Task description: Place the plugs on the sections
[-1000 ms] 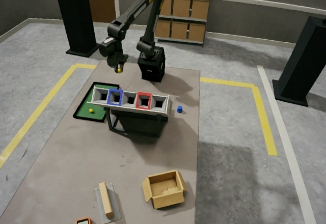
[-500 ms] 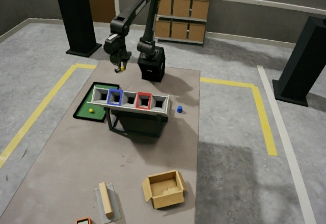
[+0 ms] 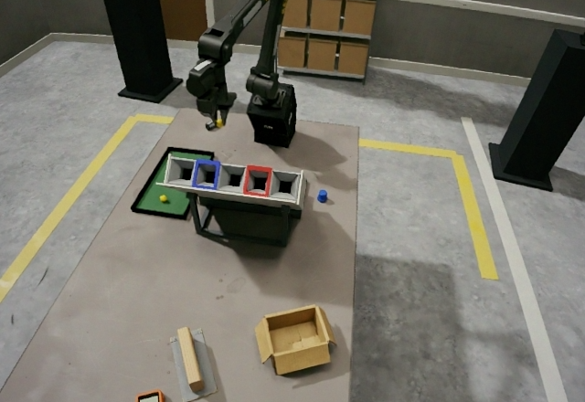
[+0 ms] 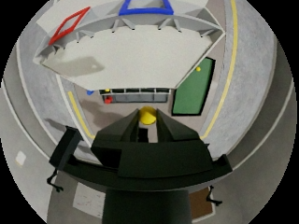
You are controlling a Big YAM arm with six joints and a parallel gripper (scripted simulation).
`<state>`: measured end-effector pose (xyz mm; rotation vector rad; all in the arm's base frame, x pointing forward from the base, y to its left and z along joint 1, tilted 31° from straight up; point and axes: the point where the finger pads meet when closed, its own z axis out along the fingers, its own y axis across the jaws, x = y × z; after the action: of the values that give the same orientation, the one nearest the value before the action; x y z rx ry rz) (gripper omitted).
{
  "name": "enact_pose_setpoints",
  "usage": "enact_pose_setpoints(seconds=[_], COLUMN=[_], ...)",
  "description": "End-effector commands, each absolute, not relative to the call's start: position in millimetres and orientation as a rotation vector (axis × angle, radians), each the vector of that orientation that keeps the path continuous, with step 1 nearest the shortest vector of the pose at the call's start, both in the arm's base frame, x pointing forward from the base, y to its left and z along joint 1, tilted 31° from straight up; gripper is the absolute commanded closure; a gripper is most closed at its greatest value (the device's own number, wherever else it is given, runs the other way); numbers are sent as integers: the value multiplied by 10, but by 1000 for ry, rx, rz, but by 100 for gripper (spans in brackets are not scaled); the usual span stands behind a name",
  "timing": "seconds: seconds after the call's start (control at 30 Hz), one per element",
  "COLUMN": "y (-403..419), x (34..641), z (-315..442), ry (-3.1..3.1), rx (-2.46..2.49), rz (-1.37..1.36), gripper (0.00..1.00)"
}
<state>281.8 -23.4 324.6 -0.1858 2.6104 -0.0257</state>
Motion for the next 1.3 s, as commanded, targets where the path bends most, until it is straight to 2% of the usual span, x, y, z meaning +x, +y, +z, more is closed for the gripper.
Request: enact_pose_setpoints(seconds=[0.0, 0.9, 1.27], y=[-208, -4, 35], x=[2989, 4079, 4299], z=[3561, 4167, 4290], ry=[2557, 2578, 2578], rx=[-186, -185, -186], rz=[-34, -26, -24], gripper=[100, 100, 100])
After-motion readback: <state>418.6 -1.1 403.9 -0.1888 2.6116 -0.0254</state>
